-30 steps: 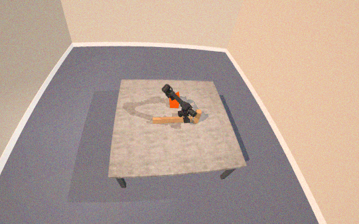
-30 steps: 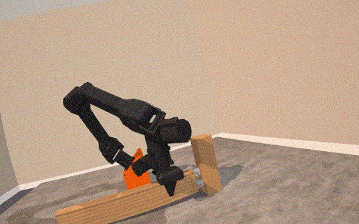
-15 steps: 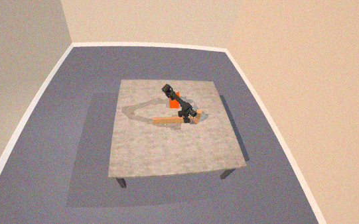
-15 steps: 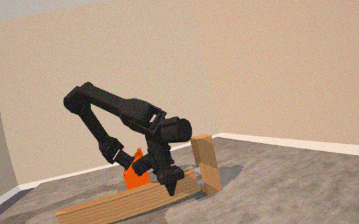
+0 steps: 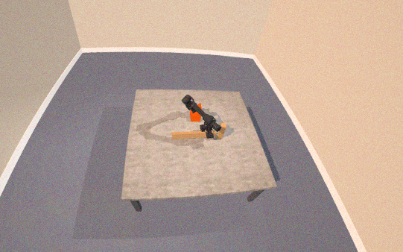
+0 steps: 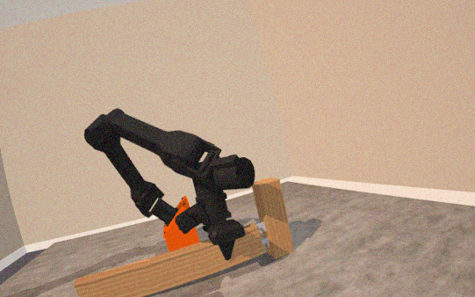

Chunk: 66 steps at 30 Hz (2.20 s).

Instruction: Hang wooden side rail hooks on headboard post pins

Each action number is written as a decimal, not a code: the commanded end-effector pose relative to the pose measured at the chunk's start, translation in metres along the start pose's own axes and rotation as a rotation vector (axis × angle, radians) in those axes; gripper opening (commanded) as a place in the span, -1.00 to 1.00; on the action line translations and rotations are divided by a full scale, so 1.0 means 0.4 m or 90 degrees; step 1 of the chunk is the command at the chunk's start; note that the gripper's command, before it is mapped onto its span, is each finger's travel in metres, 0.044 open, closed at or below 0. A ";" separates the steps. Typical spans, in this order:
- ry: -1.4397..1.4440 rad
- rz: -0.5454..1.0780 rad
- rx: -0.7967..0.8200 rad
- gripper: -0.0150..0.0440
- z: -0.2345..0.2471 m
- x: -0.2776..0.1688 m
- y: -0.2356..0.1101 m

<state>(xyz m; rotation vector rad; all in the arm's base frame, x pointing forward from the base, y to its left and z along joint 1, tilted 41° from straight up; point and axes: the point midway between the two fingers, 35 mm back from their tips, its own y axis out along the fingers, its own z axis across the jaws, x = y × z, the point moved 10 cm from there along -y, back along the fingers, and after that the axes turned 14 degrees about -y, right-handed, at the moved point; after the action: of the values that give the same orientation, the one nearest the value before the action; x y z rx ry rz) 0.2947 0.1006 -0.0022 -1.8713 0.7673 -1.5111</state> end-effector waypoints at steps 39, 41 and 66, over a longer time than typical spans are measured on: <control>0.002 0.002 0.007 -0.49 0.007 -0.014 -0.010; 0.002 0.002 0.007 -0.49 0.007 -0.015 -0.010; 0.002 0.002 0.007 -0.49 0.008 -0.021 -0.009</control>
<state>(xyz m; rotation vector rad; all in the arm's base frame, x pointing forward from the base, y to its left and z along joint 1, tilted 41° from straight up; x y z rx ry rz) 0.2953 0.1055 -0.0062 -1.8704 0.7669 -1.5120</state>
